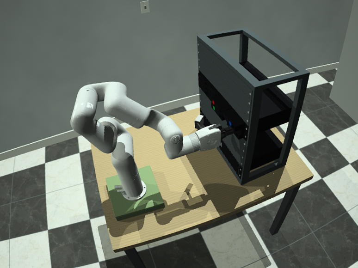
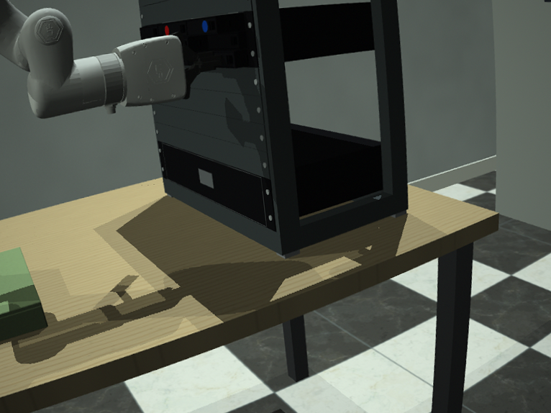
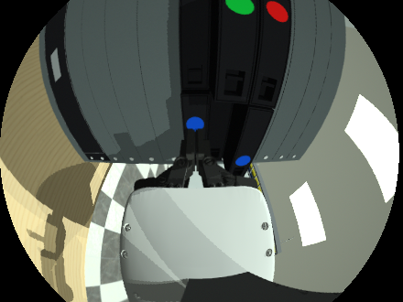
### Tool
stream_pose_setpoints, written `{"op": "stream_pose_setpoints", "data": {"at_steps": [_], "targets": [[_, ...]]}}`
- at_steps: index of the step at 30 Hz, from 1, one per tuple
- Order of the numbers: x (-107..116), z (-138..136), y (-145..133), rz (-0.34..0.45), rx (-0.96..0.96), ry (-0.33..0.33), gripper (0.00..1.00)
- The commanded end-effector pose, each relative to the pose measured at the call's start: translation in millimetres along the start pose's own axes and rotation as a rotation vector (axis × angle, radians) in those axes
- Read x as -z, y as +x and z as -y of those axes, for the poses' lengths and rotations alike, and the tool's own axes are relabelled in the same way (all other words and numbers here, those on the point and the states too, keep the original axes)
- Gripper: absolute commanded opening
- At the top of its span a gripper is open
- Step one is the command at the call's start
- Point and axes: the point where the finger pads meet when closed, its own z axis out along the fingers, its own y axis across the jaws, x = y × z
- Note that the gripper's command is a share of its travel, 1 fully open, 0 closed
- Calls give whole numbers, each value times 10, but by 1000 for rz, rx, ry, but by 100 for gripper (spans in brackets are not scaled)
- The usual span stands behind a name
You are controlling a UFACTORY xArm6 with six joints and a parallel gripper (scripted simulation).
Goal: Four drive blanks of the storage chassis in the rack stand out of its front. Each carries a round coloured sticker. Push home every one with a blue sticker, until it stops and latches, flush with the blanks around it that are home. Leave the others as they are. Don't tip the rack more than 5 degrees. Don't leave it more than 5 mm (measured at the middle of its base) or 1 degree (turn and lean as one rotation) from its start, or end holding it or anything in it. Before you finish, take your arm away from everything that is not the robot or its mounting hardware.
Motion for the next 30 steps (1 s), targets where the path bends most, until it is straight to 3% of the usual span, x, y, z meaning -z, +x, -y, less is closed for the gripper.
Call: {"op": "stream_pose_setpoints", "data": {"at_steps": [1, 30], "targets": [[-21, -16, -2, 0, 1, -3, 0], [-64, -16, -2, 0, 1, -3, 0]]}}
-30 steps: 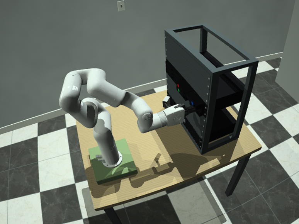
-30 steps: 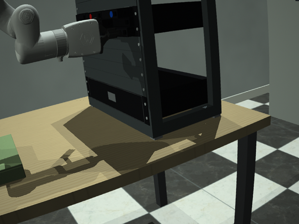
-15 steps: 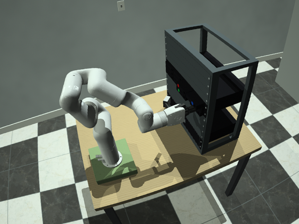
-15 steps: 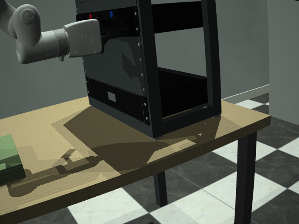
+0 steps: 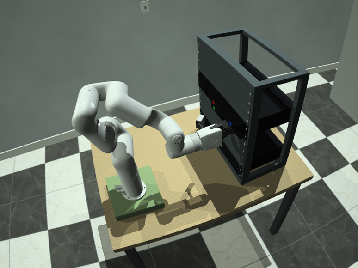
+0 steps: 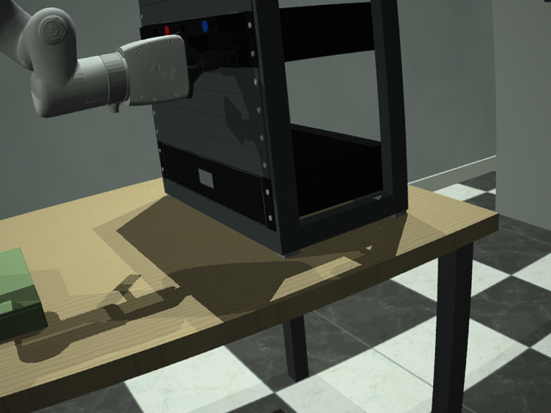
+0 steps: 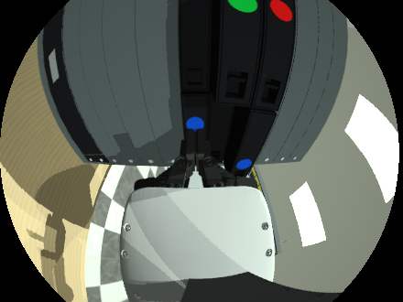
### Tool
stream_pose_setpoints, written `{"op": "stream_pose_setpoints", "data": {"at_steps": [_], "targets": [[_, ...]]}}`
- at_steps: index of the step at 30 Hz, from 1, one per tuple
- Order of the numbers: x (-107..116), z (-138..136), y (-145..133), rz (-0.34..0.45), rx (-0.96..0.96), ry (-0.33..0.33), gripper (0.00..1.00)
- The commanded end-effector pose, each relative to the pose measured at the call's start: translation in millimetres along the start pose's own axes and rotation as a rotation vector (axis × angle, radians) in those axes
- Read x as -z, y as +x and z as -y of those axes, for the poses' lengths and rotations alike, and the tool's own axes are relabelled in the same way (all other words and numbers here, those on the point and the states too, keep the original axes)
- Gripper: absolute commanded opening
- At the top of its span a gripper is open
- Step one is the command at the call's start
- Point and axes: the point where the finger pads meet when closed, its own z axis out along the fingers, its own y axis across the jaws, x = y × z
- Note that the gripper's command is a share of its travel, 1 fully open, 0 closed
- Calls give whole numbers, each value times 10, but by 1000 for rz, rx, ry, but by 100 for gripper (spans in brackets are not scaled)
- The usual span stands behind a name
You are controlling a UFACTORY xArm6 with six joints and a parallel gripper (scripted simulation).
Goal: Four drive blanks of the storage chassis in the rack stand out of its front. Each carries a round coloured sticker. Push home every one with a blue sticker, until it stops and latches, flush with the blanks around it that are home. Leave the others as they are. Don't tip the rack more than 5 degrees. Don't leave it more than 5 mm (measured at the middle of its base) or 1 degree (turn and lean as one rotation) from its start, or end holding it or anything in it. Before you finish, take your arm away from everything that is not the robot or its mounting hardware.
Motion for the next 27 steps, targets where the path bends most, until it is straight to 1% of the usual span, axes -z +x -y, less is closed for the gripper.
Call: {"op": "stream_pose_setpoints", "data": {"at_steps": [1, 27], "targets": [[-18, -16, -2, 0, 1, -3, 0], [-66, -15, -2, 0, 1, -3, 0]]}}
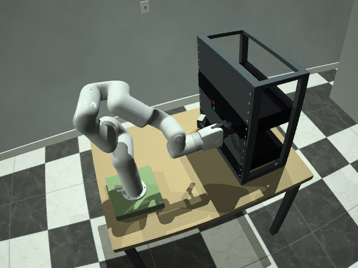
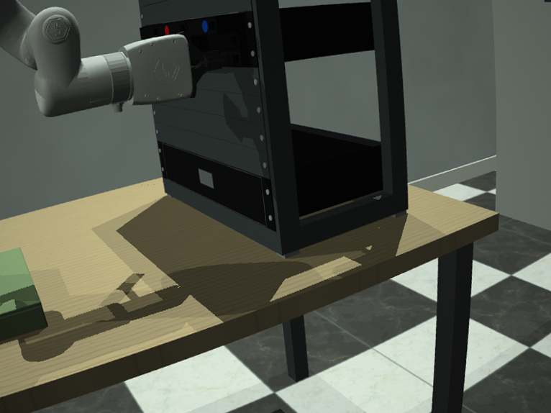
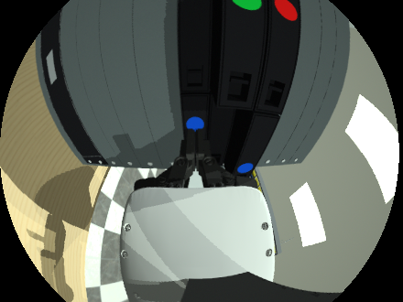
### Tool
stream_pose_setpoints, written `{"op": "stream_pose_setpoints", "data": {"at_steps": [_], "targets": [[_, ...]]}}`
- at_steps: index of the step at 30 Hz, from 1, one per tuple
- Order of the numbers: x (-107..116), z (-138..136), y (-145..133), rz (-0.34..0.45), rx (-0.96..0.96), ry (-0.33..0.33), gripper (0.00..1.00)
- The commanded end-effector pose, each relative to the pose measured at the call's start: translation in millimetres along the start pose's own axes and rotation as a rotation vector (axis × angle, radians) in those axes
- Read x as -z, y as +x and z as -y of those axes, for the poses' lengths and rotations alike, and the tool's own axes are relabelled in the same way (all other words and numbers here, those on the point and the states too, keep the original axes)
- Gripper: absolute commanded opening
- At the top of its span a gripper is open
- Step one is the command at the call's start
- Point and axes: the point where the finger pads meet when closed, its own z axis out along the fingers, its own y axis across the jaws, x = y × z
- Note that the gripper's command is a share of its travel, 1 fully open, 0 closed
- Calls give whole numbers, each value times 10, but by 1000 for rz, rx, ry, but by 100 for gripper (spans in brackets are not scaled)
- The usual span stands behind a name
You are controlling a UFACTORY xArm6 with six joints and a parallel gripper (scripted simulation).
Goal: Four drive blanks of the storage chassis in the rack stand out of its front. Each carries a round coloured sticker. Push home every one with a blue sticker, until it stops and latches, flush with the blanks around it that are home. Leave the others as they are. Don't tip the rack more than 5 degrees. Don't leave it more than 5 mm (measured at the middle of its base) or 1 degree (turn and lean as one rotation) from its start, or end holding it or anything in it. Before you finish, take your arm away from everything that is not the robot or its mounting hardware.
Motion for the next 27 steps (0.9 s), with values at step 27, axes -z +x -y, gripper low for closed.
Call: {"op": "stream_pose_setpoints", "data": {"at_steps": [27], "targets": [[770, -14, -1, 0, 1, -3, 0]]}}
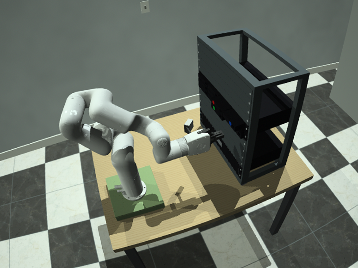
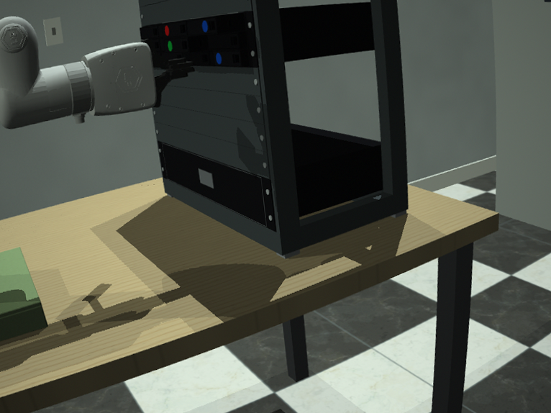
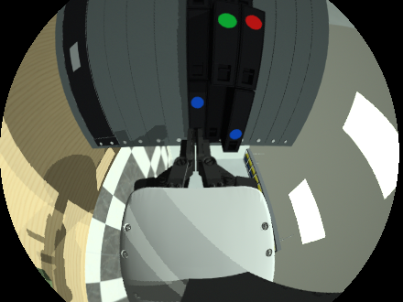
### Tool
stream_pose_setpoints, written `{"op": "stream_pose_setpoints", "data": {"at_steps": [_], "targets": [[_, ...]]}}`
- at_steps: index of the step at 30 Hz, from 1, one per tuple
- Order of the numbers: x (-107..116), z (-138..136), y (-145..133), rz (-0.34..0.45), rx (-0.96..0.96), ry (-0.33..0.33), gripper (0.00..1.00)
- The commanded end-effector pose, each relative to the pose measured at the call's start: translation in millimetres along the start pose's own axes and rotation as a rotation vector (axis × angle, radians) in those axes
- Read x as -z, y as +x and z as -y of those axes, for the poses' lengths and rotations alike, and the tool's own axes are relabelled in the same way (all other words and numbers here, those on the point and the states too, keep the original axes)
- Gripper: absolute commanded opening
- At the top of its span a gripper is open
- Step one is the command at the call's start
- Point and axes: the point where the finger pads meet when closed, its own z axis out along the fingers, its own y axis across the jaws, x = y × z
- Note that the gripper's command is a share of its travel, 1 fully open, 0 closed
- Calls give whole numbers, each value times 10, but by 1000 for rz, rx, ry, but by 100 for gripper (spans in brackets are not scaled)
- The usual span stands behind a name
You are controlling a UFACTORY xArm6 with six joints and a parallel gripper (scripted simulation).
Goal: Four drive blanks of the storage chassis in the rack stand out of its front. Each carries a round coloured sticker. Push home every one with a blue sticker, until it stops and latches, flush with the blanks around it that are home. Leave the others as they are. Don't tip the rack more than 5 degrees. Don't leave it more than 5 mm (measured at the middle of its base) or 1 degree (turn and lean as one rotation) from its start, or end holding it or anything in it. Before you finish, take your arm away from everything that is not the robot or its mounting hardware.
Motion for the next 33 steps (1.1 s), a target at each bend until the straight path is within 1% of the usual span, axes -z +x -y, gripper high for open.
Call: {"op": "stream_pose_setpoints", "data": {"at_steps": [1, 6, 12, 17, 26, 28, 33], "targets": [[199, -47, 5, -3, -1, -2, 0], [315, -47, 5, -3, -1, -2, 0], [331, -52, 5, -3, -1, -2, 0], [337, -116, 5, -3, -1, -2, 0], [382, -577, 10, -3, -1, -2, 0], [386, -620, 10, -3, -1, -2, 0], [380, -627, 10, -3, -1, -2, 0]]}}
